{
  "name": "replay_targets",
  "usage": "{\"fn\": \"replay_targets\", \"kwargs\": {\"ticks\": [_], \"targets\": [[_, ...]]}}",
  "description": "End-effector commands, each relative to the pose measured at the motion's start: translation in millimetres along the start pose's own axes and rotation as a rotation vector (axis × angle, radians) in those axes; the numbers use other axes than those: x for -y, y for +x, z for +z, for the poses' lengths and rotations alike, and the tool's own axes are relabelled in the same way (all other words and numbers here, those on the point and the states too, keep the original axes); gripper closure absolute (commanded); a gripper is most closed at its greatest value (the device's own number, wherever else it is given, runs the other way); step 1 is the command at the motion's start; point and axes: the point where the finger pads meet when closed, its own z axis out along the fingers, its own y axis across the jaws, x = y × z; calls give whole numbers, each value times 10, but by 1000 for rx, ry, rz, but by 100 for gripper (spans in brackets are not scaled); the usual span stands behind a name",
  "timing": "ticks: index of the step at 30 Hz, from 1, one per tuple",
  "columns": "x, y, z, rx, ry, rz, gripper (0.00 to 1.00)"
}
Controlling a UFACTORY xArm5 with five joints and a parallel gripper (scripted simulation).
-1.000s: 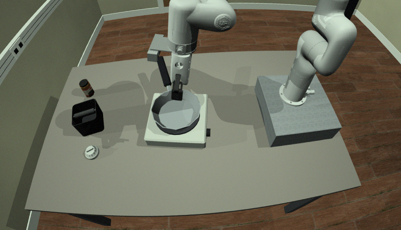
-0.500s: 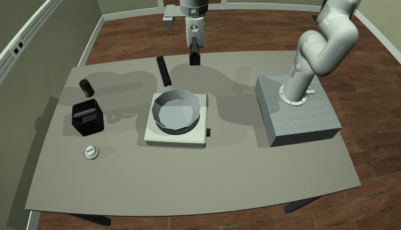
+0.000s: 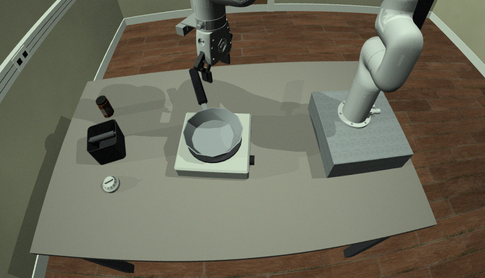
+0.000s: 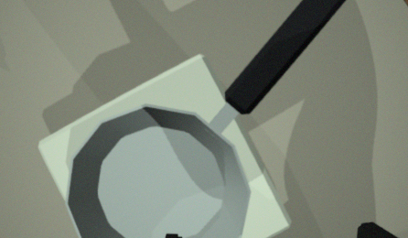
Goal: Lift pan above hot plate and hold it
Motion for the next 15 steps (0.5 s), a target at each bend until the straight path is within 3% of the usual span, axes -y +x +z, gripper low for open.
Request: {"fn": "replay_targets", "kwargs": {"ticks": [1,3,5,15], "targets": [[-1,241,157,1,0,167,0],[-1,241,157,1,0,167,0],[-24,407,307,1,-1,296,0],[-123,808,734,2,-2,627,0]]}}
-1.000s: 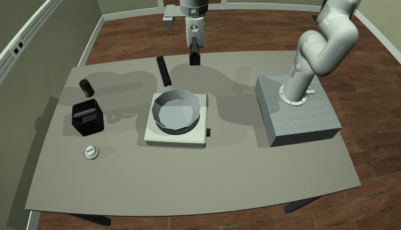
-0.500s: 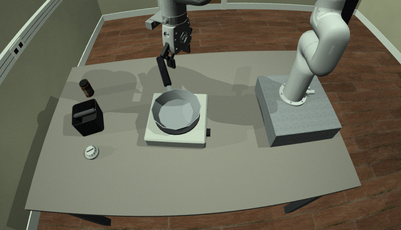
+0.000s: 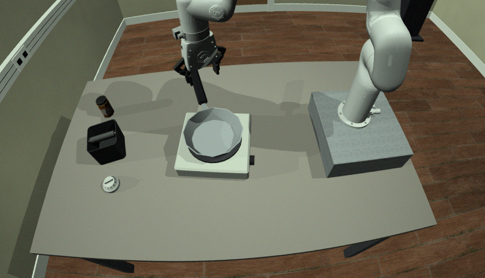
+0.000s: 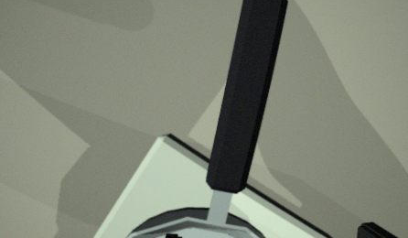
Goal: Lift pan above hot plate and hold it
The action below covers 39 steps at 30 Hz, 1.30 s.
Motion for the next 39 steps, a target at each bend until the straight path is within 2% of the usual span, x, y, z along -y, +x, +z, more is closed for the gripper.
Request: {"fn": "replay_targets", "kwargs": {"ticks": [1,12,14,16,17,20,22,24,39], "targets": [[67,189,177,0,0,147,0],[79,257,266,0,0,205,0],[85,258,414,0,0,207,0],[85,252,706,1,-1,212,0],[85,251,735,1,-1,213,0],[100,262,1034,1,-1,213,0],[100,262,1034,1,-1,213,0],[102,263,1230,0,0,213,0],[102,263,1255,0,0,213,0]]}}
